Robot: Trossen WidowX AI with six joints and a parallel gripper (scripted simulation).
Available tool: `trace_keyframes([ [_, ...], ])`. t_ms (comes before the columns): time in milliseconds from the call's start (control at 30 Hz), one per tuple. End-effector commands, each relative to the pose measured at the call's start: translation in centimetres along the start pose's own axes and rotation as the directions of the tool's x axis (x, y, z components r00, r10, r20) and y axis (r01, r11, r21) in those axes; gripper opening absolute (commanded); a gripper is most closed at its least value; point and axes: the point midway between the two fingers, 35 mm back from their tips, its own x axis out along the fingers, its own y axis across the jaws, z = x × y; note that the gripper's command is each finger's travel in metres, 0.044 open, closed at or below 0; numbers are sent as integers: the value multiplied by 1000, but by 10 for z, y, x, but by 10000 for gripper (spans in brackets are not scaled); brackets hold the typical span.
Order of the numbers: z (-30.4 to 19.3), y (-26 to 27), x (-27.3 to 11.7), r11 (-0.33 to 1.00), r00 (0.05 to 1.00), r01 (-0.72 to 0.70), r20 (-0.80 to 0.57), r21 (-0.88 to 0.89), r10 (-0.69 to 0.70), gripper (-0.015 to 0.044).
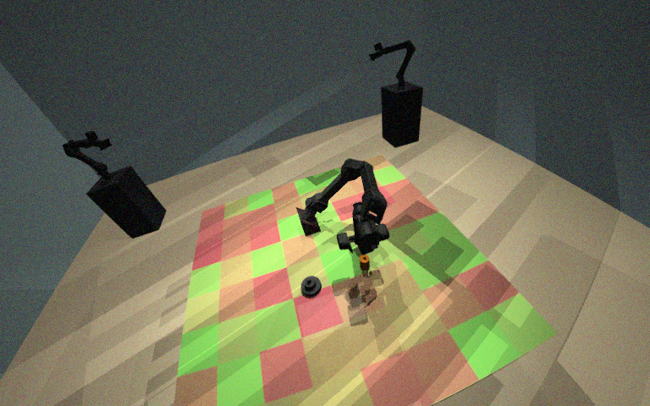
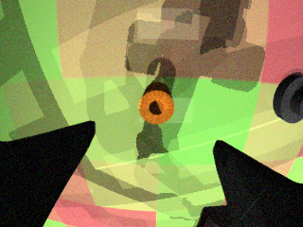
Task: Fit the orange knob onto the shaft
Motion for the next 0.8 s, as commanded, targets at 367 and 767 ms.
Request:
trace_keyframes([
  [367,-1,1,47,1000,1000,-5,-1,-24,5,440],
  [767,1,0,64,1000,1000,0,0,-25,0,440],
])
